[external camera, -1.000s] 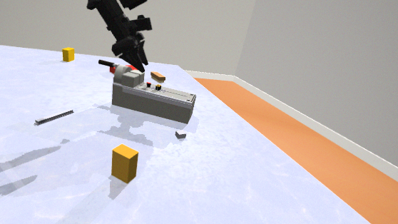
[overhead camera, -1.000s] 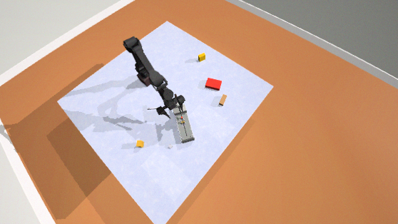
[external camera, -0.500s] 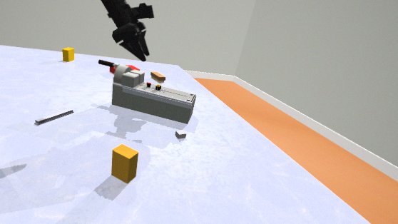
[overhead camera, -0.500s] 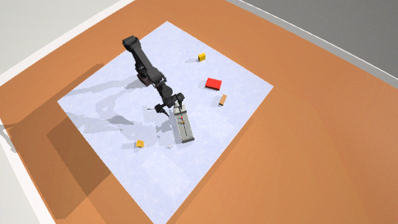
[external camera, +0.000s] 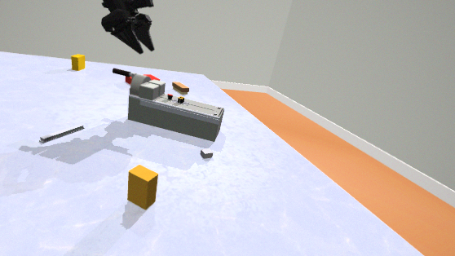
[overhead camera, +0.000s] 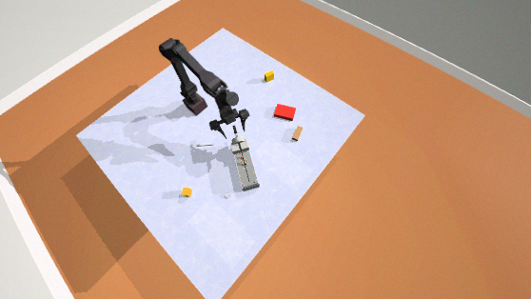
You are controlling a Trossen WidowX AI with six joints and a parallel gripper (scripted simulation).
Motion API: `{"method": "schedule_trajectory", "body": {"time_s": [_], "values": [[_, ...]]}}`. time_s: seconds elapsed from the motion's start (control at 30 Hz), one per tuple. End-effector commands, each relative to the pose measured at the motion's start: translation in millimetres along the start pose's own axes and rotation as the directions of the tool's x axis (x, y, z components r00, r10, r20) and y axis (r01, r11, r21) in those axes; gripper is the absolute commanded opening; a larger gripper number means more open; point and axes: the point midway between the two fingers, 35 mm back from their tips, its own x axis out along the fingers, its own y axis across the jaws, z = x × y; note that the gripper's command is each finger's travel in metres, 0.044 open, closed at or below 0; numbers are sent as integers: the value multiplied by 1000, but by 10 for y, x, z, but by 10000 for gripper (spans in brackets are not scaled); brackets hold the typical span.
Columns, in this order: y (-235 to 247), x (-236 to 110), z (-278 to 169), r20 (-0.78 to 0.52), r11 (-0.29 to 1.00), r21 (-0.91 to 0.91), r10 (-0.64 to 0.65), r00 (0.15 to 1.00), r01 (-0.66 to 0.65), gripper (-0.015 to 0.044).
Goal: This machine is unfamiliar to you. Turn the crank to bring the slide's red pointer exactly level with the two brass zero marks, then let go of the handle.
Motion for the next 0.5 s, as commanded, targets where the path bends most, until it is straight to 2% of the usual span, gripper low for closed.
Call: {"method": "schedule_trajectory", "body": {"time_s": [0.0,0.2,0.47], "values": [[53,-150,-173,32,998,47,-38,999,36,440],[112,-358,-447,84,991,110,-80,993,70,440],[119,-274,-523,85,991,112,-81,993,71,440]]}}
